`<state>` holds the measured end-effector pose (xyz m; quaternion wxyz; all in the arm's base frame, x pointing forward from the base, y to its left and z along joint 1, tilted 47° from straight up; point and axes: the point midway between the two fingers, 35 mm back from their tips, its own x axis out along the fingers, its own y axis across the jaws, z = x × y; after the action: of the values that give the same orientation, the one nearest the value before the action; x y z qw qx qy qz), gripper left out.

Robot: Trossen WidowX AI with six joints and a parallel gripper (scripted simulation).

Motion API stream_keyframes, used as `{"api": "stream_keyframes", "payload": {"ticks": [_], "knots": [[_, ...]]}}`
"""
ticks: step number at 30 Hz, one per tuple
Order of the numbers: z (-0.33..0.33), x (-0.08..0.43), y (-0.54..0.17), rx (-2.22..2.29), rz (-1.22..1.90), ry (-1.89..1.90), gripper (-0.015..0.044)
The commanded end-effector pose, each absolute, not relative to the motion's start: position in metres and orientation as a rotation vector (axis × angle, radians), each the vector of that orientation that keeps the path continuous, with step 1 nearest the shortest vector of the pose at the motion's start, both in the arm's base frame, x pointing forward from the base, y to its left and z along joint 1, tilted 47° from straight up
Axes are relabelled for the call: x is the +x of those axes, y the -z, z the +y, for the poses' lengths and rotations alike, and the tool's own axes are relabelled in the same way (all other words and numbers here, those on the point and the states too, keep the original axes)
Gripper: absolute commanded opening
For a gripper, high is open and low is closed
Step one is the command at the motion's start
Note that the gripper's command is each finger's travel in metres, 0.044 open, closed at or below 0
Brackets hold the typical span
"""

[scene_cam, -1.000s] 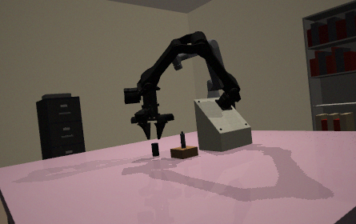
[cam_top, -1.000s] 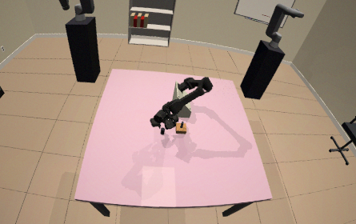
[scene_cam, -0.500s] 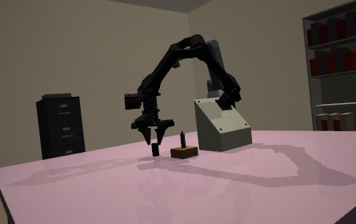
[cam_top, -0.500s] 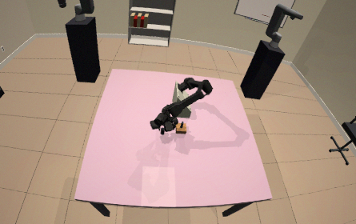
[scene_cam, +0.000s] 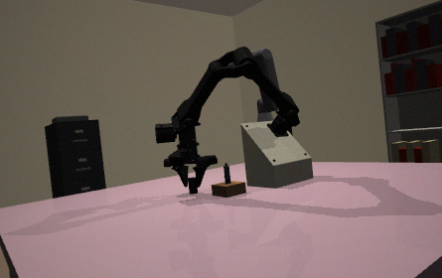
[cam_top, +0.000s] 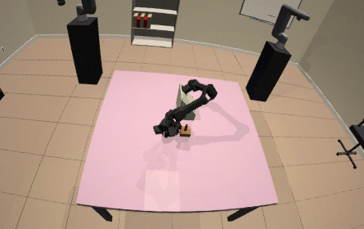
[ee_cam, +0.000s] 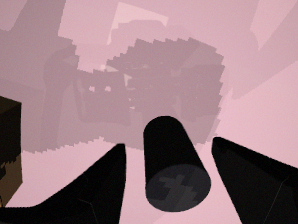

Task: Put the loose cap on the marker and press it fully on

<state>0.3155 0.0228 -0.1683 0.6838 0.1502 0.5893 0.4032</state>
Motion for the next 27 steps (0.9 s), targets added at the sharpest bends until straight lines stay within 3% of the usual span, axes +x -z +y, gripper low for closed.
{"api": "stream_keyframes", "payload": {"ticks": [1, 2, 7, 15, 17, 27], "knots": [[0.027, 0.312, 0.173, 0.35, 1.329, -0.905, 0.0244], [0.027, 0.312, 0.173, 0.35, 1.329, -0.905, 0.0244], [0.027, 0.312, 0.174, 0.35, 1.329, -0.904, 0.0113], [0.027, 0.312, 0.174, 0.35, 1.329, -0.904, 0.006], [0.025, 0.312, 0.172, 0.349, 1.329, -0.904, 0.0007], [0.002, 0.315, 0.151, 0.347, 1.33, -0.901, 0.0]]}}
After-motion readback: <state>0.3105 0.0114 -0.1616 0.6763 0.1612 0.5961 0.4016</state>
